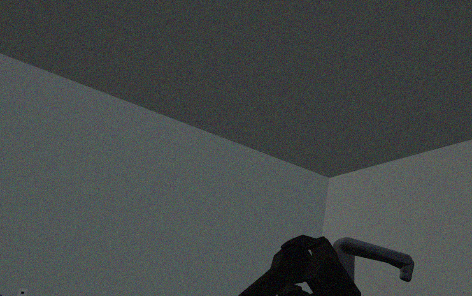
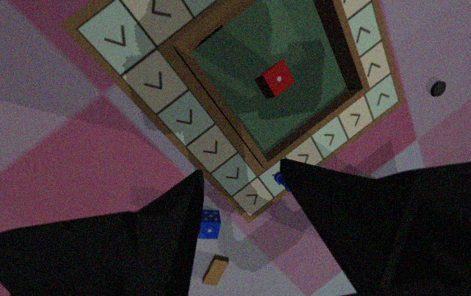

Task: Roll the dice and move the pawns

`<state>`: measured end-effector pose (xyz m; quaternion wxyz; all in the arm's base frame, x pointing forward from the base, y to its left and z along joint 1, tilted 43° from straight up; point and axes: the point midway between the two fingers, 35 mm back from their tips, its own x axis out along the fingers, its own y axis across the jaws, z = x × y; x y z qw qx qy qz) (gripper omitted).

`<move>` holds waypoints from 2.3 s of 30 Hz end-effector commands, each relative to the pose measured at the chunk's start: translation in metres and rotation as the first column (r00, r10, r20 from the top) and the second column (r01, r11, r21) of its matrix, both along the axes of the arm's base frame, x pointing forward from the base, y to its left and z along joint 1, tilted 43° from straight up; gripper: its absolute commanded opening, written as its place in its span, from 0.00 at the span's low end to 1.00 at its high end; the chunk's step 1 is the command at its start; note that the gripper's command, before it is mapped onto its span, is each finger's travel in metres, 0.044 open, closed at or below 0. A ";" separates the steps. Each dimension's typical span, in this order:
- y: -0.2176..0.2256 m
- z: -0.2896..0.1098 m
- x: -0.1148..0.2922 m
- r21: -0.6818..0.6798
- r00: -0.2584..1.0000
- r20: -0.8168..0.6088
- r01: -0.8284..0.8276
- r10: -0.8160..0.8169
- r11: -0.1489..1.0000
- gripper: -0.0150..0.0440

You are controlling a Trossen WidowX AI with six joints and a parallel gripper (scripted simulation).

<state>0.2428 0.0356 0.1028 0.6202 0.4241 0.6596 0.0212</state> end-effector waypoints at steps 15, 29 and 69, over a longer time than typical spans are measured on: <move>0.082 0.036 -0.072 -0.392 0.306 0.578 -0.709 0.757 0.586 0.72; 0.098 0.019 -0.067 -0.392 0.305 0.579 -0.709 0.756 0.586 0.72; 0.125 -0.010 -0.062 -0.390 0.305 0.581 -0.709 0.755 0.587 0.37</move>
